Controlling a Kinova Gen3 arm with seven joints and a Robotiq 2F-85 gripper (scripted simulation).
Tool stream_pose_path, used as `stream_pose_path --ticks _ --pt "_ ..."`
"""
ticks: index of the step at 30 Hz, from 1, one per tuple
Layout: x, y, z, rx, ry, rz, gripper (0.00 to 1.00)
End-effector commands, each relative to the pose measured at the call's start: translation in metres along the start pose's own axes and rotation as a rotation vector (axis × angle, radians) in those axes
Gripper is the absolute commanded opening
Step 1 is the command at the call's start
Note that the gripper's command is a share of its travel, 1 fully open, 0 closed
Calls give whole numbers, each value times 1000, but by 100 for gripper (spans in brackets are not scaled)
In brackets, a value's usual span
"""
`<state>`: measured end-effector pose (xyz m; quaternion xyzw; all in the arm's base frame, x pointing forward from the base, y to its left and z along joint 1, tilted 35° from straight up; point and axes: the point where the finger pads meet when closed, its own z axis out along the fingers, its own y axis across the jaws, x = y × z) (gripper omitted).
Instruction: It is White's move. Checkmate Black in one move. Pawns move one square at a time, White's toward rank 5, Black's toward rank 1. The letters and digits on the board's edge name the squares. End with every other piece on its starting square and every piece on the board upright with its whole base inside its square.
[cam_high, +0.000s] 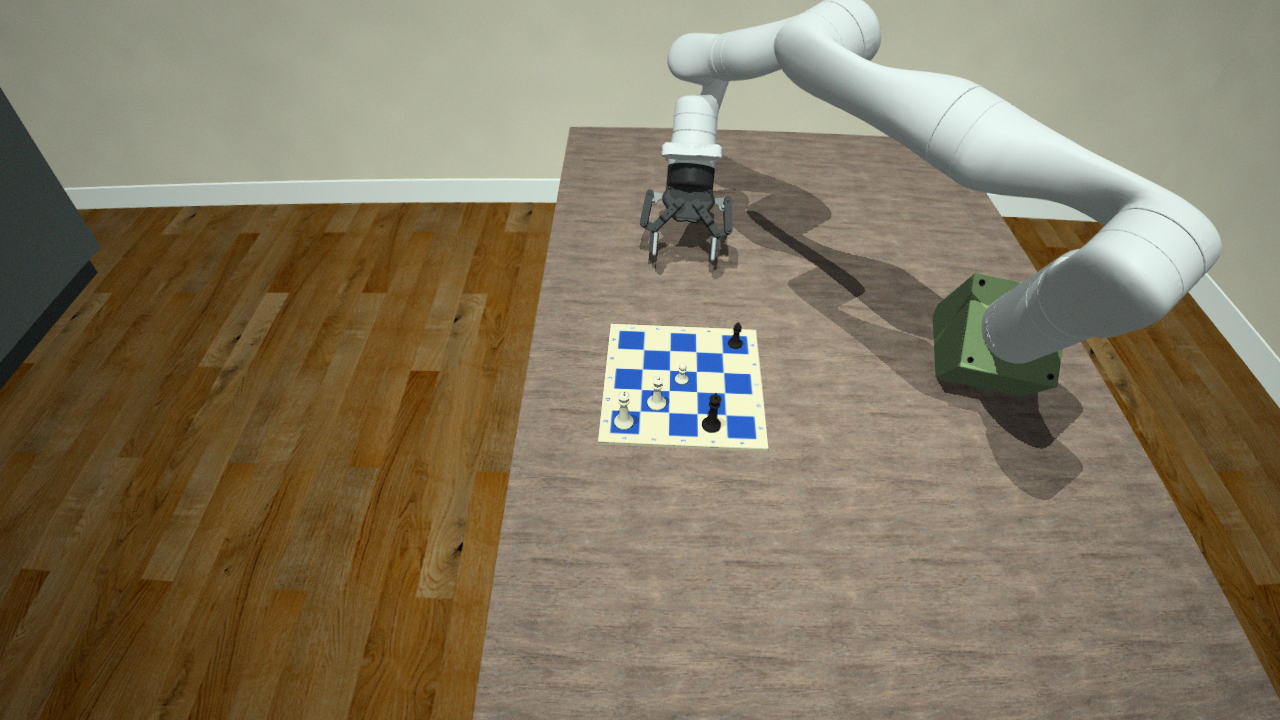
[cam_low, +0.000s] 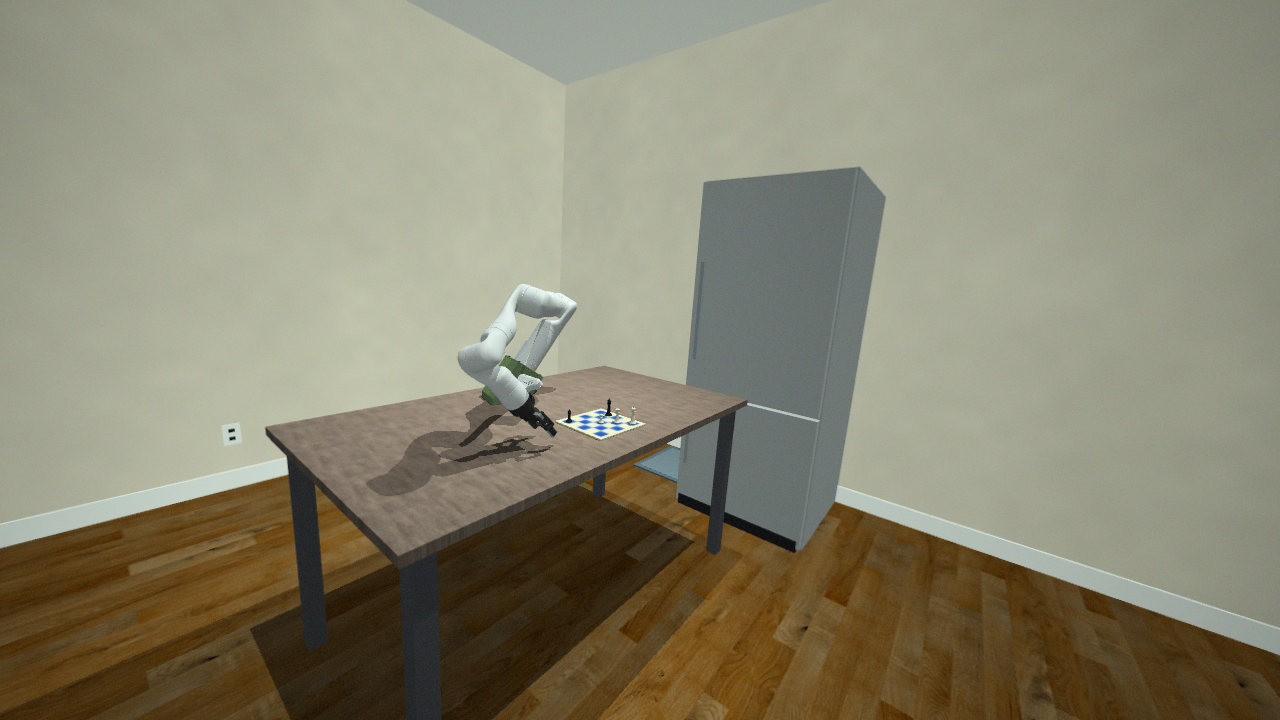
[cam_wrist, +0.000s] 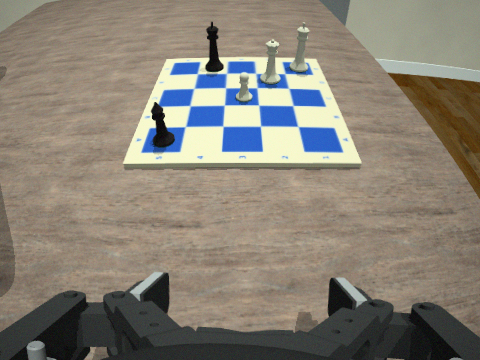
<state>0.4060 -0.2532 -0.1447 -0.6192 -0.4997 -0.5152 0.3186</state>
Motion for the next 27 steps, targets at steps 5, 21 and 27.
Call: stream_pose_path --ticks 5,21,27 --pt "6 1 -8 -2 -1 -2 100" --pt "55 5 -69 -2 -1 -2 100" --pt "55 4 -68 1 2 0 100"
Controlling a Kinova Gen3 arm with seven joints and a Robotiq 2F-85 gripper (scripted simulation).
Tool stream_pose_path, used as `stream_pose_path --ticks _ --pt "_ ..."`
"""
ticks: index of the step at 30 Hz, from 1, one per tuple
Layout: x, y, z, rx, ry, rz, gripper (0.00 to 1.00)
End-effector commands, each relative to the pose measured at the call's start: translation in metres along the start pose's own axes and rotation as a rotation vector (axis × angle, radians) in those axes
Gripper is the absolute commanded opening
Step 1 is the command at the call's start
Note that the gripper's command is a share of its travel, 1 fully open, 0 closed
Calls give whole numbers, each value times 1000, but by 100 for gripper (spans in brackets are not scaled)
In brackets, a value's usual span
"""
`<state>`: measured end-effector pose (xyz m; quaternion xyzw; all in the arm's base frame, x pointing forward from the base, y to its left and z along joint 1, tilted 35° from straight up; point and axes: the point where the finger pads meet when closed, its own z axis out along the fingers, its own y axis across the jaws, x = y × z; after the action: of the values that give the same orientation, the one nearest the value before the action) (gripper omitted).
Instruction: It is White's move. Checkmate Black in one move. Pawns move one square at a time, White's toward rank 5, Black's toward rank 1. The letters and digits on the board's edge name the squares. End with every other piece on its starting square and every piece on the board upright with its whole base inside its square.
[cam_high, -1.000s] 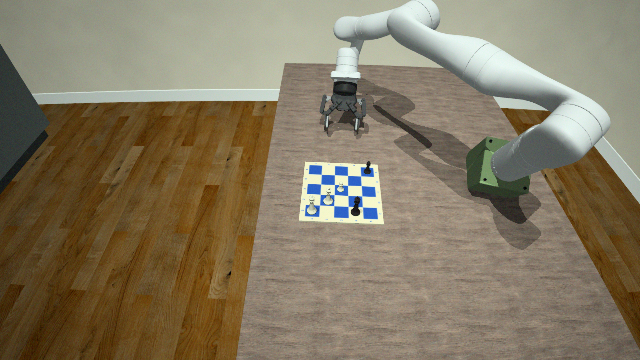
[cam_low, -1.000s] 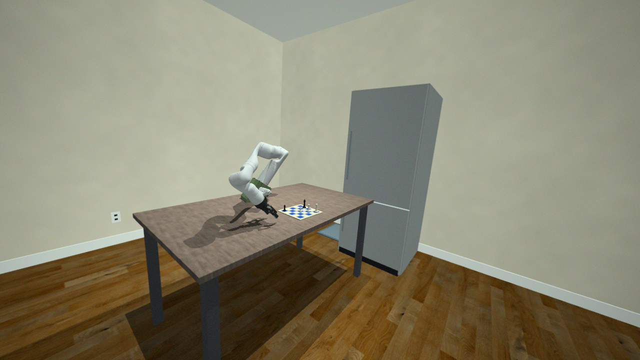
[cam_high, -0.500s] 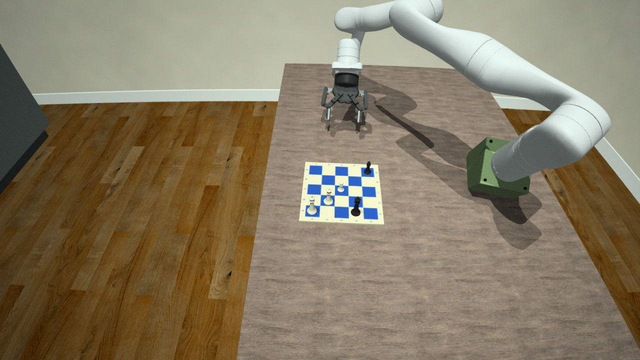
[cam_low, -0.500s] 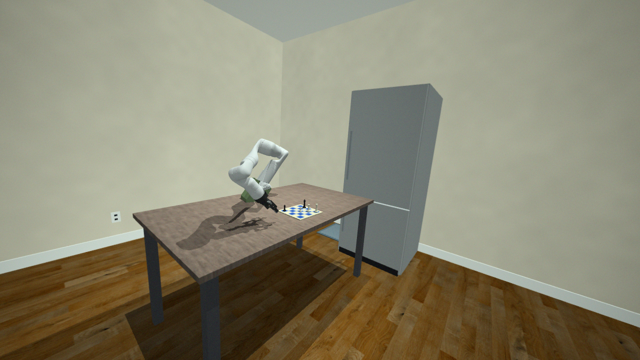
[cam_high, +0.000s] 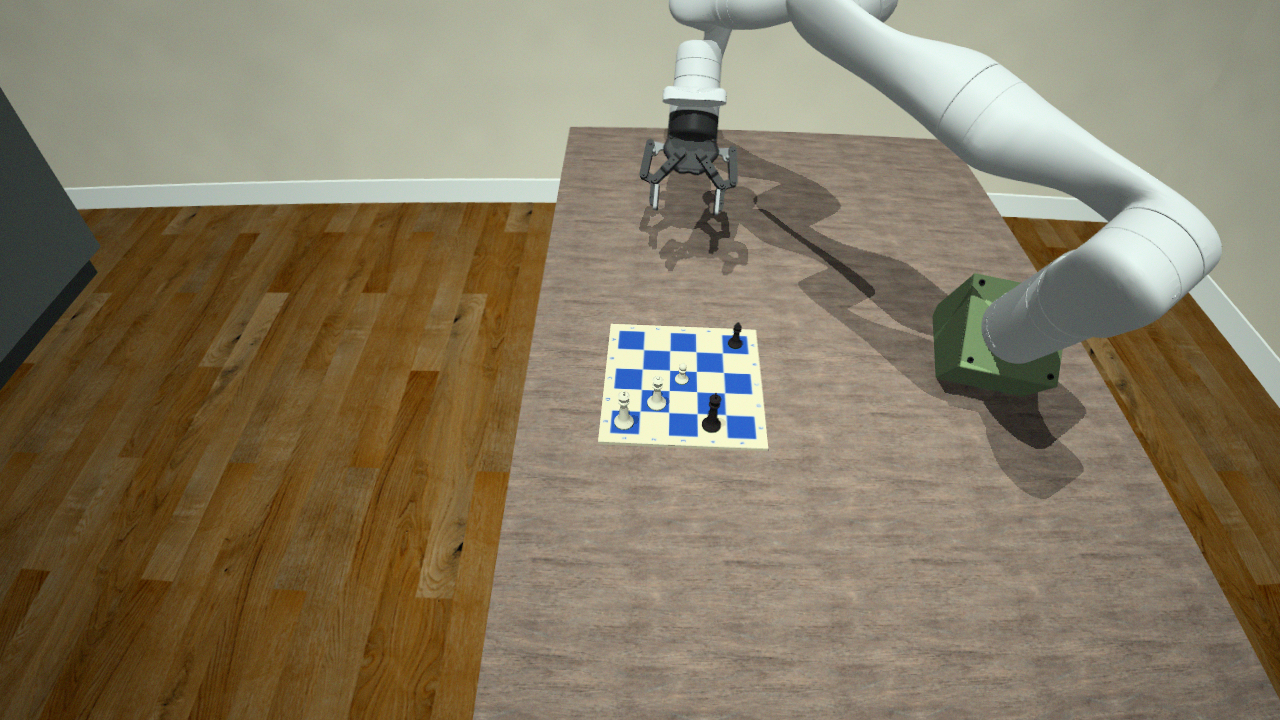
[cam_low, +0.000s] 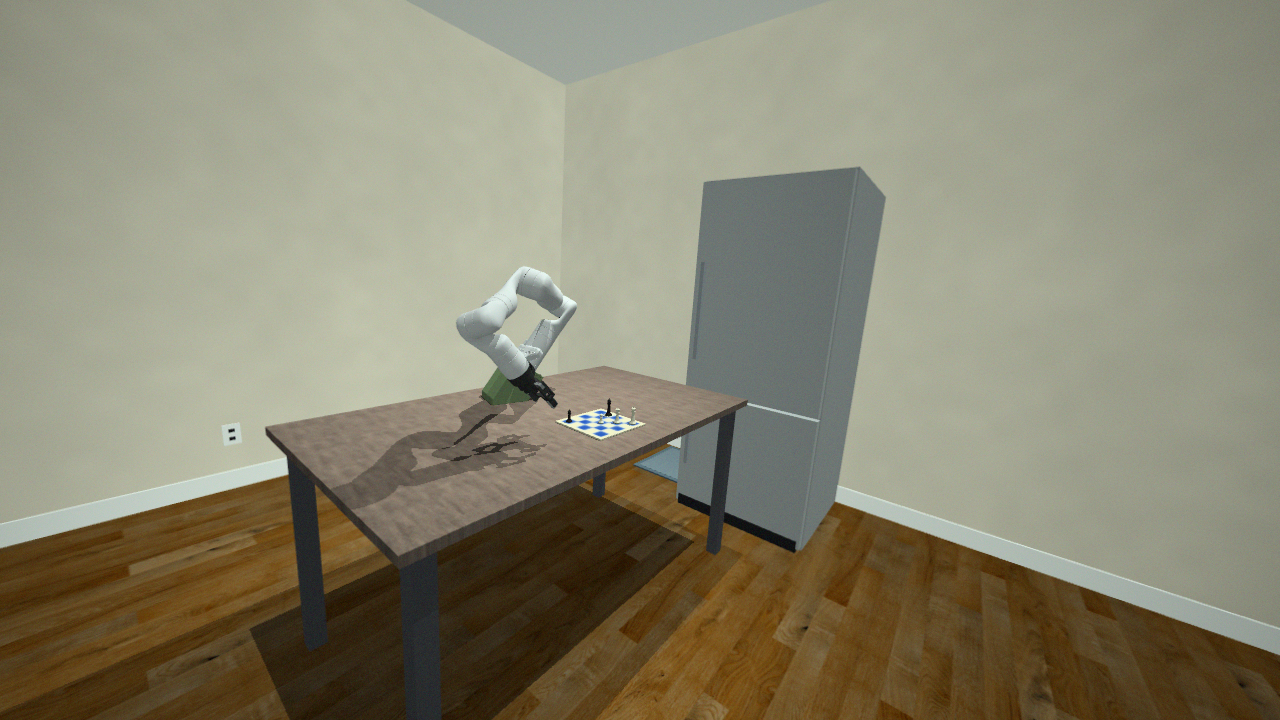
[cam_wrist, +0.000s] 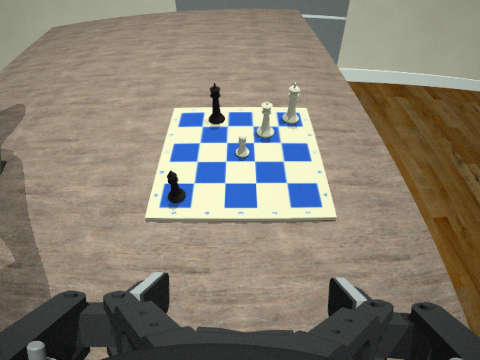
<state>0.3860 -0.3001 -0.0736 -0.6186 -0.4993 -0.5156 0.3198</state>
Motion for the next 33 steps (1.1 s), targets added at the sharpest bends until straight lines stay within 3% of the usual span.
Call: stream_pose_path --ticks 1,14,24,27,33 --pt "1 1 0 0 -1 -1 100" --pt "24 26 9 9 -62 -40 100" --pt "93 70 46 46 -225 -154 100" --pt "93 70 46 46 -225 -154 100" --pt "146 77 81 87 -355 -254 100"
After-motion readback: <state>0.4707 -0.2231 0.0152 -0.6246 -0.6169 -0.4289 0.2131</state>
